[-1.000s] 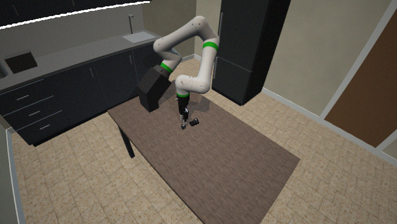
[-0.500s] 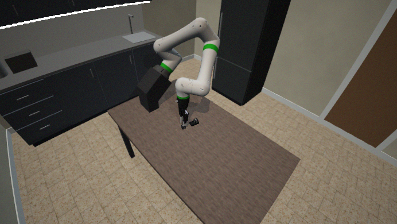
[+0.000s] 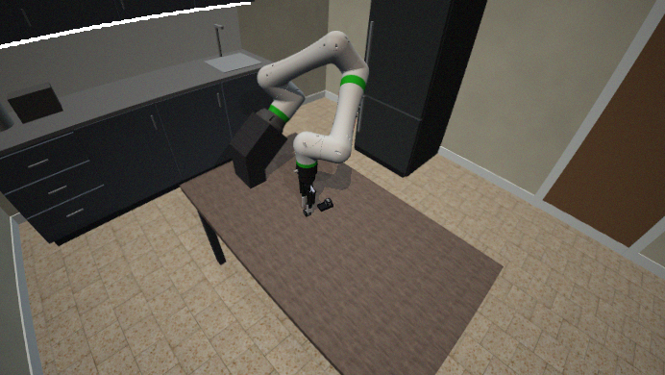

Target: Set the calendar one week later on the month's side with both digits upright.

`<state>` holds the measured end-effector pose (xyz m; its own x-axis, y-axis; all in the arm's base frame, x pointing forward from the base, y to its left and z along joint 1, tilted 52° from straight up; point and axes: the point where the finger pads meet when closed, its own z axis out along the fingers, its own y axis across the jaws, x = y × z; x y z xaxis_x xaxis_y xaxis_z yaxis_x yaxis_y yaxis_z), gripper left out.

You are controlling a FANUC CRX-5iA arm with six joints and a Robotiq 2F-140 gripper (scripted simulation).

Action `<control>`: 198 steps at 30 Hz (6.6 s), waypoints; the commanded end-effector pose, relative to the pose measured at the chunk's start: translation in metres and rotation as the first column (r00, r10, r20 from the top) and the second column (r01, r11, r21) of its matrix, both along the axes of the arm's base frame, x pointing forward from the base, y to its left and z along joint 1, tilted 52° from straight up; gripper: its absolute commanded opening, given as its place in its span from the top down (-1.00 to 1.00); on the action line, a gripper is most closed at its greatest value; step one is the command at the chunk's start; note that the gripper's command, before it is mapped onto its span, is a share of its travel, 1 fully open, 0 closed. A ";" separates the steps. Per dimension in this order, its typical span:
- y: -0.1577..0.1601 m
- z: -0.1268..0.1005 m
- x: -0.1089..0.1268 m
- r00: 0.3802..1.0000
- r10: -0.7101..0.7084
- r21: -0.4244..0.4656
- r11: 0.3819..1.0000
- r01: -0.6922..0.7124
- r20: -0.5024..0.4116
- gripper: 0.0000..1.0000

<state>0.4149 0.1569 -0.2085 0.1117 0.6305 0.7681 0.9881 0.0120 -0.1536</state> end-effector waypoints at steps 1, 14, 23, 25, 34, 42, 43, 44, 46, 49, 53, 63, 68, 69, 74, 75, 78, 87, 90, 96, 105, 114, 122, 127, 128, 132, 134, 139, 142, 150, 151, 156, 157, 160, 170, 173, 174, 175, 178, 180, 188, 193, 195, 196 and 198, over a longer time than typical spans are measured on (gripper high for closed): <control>0.000 0.000 0.000 1.000 0.000 0.000 1.000 0.000 0.000 0.44; 0.000 0.000 0.000 1.000 0.000 0.000 1.000 0.000 0.000 0.44; 0.000 0.000 0.000 1.000 0.000 0.000 1.000 0.000 0.000 0.44; 0.000 0.000 0.000 1.000 0.000 0.000 1.000 0.000 0.000 0.44; 0.000 0.000 0.000 1.000 0.000 0.000 1.000 0.000 0.000 0.44; 0.000 0.000 0.000 1.000 0.000 0.000 1.000 0.000 0.000 0.44; 0.000 0.000 0.000 1.000 0.000 0.000 1.000 0.000 0.000 0.44; 0.001 -0.001 0.000 1.000 0.000 0.000 1.000 0.000 0.000 0.44; 0.001 -0.001 0.000 1.000 0.000 0.000 1.000 0.000 0.000 0.44; 0.004 -0.003 0.000 1.000 0.000 0.000 1.000 0.000 0.000 0.44; 0.008 -0.007 -0.001 1.000 0.000 0.000 1.000 0.000 0.000 0.44; 0.019 -0.015 -0.002 1.000 0.000 0.000 1.000 0.000 0.000 0.44; 0.022 -0.018 -0.003 1.000 0.000 0.000 1.000 0.000 0.000 0.44; 0.022 -0.018 -0.003 1.000 0.000 0.000 1.000 0.000 0.000 0.44; 0.022 -0.018 -0.003 1.000 0.000 0.000 1.000 0.000 0.000 0.44; 0.022 -0.018 -0.003 1.000 0.000 0.000 1.000 0.000 0.000 0.44; 0.022 -0.018 -0.003 1.000 0.000 0.000 1.000 0.000 0.000 0.44; 0.022 -0.018 -0.003 1.000 0.000 0.000 1.000 0.000 0.000 0.44; 0.022 -0.018 -0.003 1.000 0.000 0.000 1.000 0.000 0.000 0.44; 0.022 -0.018 -0.003 1.000 0.000 0.000 1.000 0.000 0.000 0.44; 0.022 -0.018 -0.003 1.000 0.000 0.000 1.000 0.000 0.000 0.44; 0.022 -0.018 -0.003 1.000 0.000 0.000 1.000 0.000 0.000 0.68; 0.022 -0.018 -0.003 1.000 0.000 0.000 1.000 0.000 0.000 0.68; 0.022 -0.018 -0.003 1.000 0.000 0.000 1.000 0.000 0.000 0.68; 0.022 -0.018 -0.003 1.000 0.000 0.000 1.000 0.000 0.000 0.68; 0.022 -0.018 -0.003 1.000 0.000 0.000 1.000 0.000 0.000 0.68; 0.022 -0.018 -0.003 1.000 0.000 0.000 1.000 0.000 0.000 0.68; 0.022 -0.018 -0.003 1.000 0.000 0.000 1.000 0.000 0.000 0.68; 0.022 -0.018 -0.003 1.000 0.000 0.000 1.000 0.000 0.000 0.68; 0.006 -0.005 -0.001 1.000 0.000 0.000 1.000 0.000 0.000 0.68; 0.001 -0.001 0.000 1.000 0.000 0.000 1.000 0.000 0.000 0.68; -0.028 0.022 0.004 1.000 0.000 0.000 1.000 0.000 0.000 0.68; -0.028 0.022 0.004 1.000 0.000 0.000 1.000 0.000 0.000 0.68; -0.039 0.031 0.005 1.000 0.000 0.000 1.000 0.000 0.000 0.68; -0.056 0.044 0.008 1.000 0.000 0.000 1.000 0.000 0.000 0.68; -0.056 0.044 0.008 1.000 0.000 0.000 1.000 0.000 0.000 0.68; -0.056 0.044 0.008 1.000 0.000 0.000 1.000 0.000 0.000 0.68; -0.056 0.044 0.008 1.000 0.000 0.000 1.000 0.000 0.000 0.68; -0.052 0.050 0.009 1.000 0.000 -0.001 1.000 0.000 0.000 0.68; -0.037 0.074 0.014 1.000 0.000 -0.002 1.000 0.000 0.001 0.68; -0.007 0.120 0.019 1.000 0.001 0.000 1.000 -0.001 0.002 0.68; -0.007 0.120 0.019 1.000 0.001 0.000 1.000 -0.001 0.002 0.68; -0.007 0.120 0.019 1.000 0.001 0.000 1.000 -0.001 0.002 0.68; -0.007 0.120 0.019 1.000 0.001 0.000 1.000 -0.001 0.002 0.68; -0.007 0.120 0.019 1.000 0.001 0.000 1.000 -0.001 0.002 0.68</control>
<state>0.4336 0.1503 -0.0887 0.1090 0.6305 0.7685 0.9884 0.0137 -0.1514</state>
